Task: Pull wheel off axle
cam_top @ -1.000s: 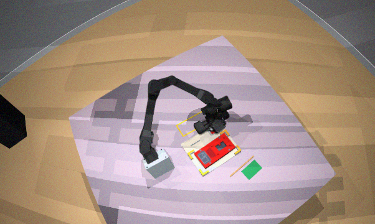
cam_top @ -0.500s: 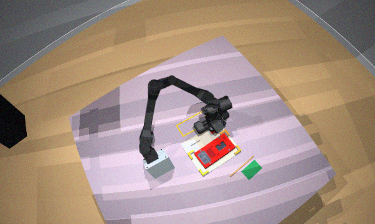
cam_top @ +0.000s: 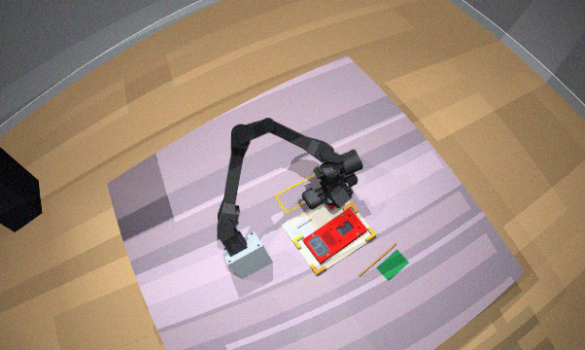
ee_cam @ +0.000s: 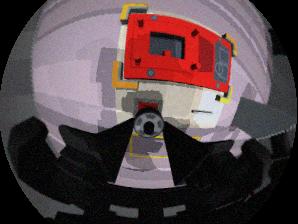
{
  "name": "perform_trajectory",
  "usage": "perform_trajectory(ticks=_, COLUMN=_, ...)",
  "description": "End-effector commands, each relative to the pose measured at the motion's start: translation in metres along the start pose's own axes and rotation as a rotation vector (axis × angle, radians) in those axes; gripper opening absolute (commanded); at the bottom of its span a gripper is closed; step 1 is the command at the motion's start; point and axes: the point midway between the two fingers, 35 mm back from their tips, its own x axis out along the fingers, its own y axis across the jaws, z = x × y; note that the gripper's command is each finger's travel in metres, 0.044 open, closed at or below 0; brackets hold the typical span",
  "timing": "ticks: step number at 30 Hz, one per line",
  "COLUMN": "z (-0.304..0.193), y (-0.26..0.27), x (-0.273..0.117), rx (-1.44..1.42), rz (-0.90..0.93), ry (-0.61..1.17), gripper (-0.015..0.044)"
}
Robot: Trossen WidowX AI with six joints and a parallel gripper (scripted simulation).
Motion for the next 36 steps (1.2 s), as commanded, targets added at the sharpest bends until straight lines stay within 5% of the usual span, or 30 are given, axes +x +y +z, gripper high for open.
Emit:
perform_trajectory(ticks=1, z=0.002, y=-0.001, x=-0.006, rx=0.008, rz=0.002, ry=0.000, gripper=0.0000)
perform_trajectory(ticks=36, z=0.002, y=-0.001, x=-0.017, rx=0.010, rz=0.007, ry=0.001, gripper=0.0000)
